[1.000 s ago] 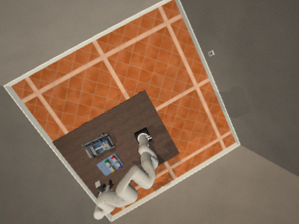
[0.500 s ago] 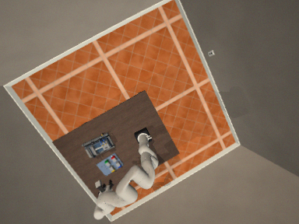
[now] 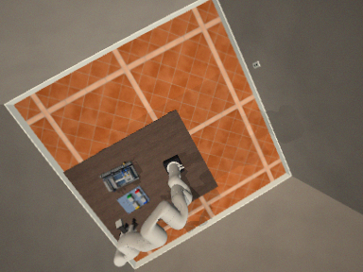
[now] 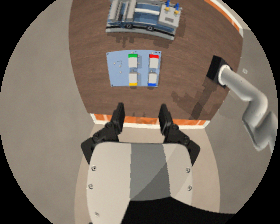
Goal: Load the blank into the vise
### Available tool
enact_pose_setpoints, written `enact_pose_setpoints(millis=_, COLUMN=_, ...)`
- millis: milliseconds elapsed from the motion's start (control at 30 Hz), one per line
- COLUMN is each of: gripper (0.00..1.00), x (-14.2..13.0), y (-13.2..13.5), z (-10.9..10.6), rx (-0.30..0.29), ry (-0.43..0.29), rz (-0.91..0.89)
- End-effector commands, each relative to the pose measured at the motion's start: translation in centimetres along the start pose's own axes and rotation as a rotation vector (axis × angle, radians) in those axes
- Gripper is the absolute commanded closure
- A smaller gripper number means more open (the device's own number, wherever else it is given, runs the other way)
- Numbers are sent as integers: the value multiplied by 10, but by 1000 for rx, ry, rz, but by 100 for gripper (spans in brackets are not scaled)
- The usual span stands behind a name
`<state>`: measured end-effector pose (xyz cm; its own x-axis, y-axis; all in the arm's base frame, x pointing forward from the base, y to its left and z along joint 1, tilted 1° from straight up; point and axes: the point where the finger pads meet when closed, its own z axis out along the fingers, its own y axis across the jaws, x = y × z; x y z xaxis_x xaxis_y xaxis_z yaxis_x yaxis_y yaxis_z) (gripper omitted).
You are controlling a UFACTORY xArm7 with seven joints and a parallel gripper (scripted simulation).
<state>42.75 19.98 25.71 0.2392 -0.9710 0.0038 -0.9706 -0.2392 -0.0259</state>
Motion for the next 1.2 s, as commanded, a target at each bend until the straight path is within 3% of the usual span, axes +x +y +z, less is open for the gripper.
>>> enact_pose_setpoints(millis=0, gripper=31, x=0, y=-1, z=-2, rx=5, ry=-1, rz=0)
enact_pose_setpoints(millis=233, gripper=31, x=0, y=-1, z=-2, rx=5, ry=-1, rz=0)
enact_pose_setpoints(millis=567, gripper=31, x=-12, y=-12, z=45, rx=4, ry=-2, rz=-6)
enact_pose_setpoints(millis=800, gripper=31, x=-12, y=-12, z=45, rx=4, ry=-2, rz=-6)
enact_pose_setpoints(millis=1167, gripper=31, x=-23, y=-21, z=91, rx=5, ry=-2, rz=-6)
